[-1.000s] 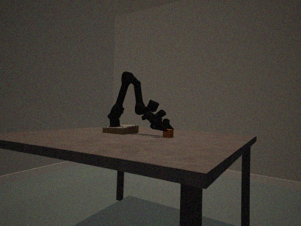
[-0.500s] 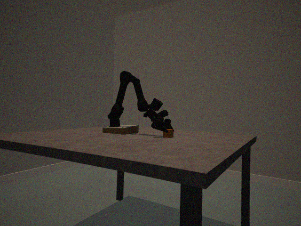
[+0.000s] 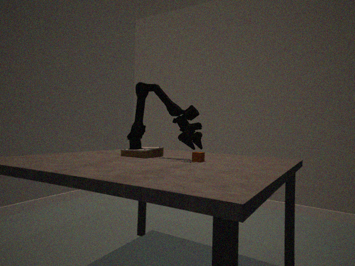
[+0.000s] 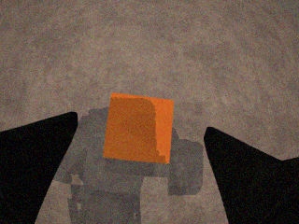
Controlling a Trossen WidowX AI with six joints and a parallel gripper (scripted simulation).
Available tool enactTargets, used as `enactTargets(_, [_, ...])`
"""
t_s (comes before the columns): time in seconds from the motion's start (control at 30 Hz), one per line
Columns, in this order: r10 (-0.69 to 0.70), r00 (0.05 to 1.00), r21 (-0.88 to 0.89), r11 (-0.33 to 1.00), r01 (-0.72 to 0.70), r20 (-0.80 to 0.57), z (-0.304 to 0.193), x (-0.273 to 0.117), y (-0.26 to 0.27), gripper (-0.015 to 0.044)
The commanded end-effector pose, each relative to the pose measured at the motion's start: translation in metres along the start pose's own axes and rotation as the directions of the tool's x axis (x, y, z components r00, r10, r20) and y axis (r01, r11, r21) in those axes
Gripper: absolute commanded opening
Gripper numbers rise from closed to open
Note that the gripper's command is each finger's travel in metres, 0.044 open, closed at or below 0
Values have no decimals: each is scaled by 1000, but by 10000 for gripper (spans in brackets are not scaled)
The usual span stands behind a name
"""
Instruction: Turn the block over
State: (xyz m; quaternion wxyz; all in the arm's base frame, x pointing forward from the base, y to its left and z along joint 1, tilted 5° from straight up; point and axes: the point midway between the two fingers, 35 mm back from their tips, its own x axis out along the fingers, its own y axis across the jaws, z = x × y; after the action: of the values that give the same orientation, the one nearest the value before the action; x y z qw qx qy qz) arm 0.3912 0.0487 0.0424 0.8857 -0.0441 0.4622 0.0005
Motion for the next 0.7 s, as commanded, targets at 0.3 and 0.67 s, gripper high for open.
enactTargets(0.3, [11,986,13,1000,-9,-166,18,-33,-1,440])
enactTargets(0.67, [15,886,12,1000,-10,-464,46,-31,0,440])
